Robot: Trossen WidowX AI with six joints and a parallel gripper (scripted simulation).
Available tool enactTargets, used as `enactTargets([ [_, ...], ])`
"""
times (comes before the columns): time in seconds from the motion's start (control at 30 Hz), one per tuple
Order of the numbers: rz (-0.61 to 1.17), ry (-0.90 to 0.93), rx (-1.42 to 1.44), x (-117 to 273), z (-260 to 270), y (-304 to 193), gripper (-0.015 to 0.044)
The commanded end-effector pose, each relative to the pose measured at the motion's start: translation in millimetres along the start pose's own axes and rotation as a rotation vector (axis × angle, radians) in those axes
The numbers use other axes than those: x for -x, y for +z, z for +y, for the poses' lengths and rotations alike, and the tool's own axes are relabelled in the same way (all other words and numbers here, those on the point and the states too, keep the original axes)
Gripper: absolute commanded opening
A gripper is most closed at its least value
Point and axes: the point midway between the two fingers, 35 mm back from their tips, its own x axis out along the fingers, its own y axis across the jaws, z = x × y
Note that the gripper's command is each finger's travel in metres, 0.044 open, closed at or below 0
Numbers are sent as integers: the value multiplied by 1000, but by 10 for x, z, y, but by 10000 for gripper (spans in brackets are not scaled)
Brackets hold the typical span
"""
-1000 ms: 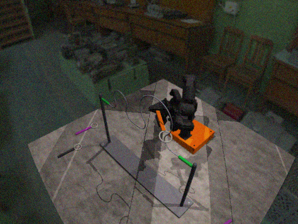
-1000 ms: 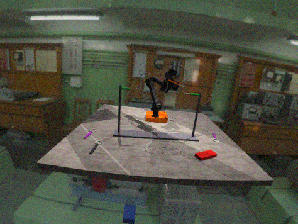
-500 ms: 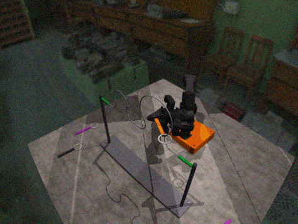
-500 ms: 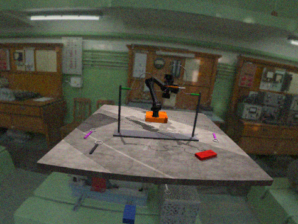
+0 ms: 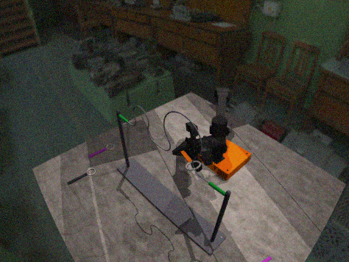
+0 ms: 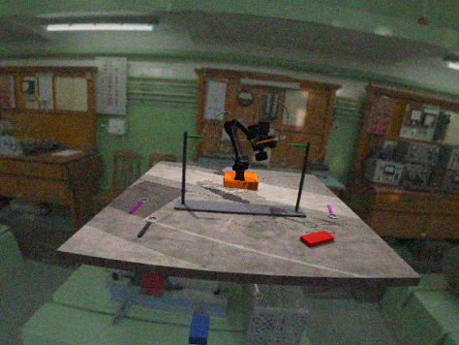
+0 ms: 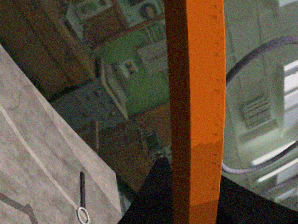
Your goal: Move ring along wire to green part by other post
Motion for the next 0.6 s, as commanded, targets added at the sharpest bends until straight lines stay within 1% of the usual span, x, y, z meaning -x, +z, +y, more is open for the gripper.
enactTargets([
  [0.0, -6, 48, -91, 5, 168, 7, -150],
  [0.57, 46, 229, -474, 175, 780, 190, -150],
])
